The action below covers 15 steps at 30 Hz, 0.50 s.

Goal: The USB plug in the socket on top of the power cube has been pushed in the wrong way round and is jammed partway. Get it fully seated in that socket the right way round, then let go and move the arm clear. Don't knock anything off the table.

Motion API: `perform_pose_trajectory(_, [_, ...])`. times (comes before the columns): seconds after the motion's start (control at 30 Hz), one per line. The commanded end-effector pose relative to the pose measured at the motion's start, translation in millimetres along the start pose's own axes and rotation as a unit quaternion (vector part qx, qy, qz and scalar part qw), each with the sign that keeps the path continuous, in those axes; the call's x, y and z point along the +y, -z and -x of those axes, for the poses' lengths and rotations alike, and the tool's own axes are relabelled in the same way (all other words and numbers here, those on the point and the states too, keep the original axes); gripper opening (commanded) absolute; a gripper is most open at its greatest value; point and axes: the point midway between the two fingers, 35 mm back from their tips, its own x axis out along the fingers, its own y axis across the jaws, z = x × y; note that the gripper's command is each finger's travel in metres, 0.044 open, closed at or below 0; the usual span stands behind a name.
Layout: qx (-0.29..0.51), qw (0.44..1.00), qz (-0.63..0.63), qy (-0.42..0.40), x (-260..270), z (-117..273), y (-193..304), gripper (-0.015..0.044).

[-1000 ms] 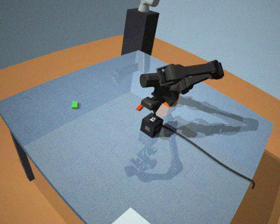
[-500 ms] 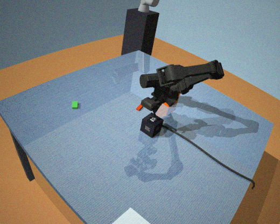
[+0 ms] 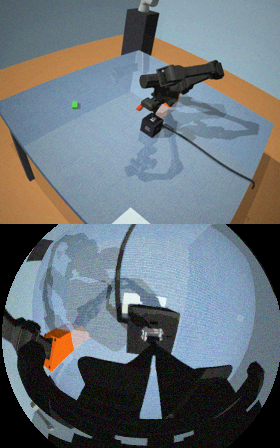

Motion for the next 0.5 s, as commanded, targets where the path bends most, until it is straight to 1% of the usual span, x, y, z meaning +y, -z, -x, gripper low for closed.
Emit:
perform_pose_trajectory(0.0, [0.002, 1.000, -0.002, 0.000, 0.4, -0.8, 0.5, 0.0000])
perform_pose_trajectory(0.47, [0.002, 1.000, -0.002, 0.000, 0.4, -2.5, 0.5, 0.0000])
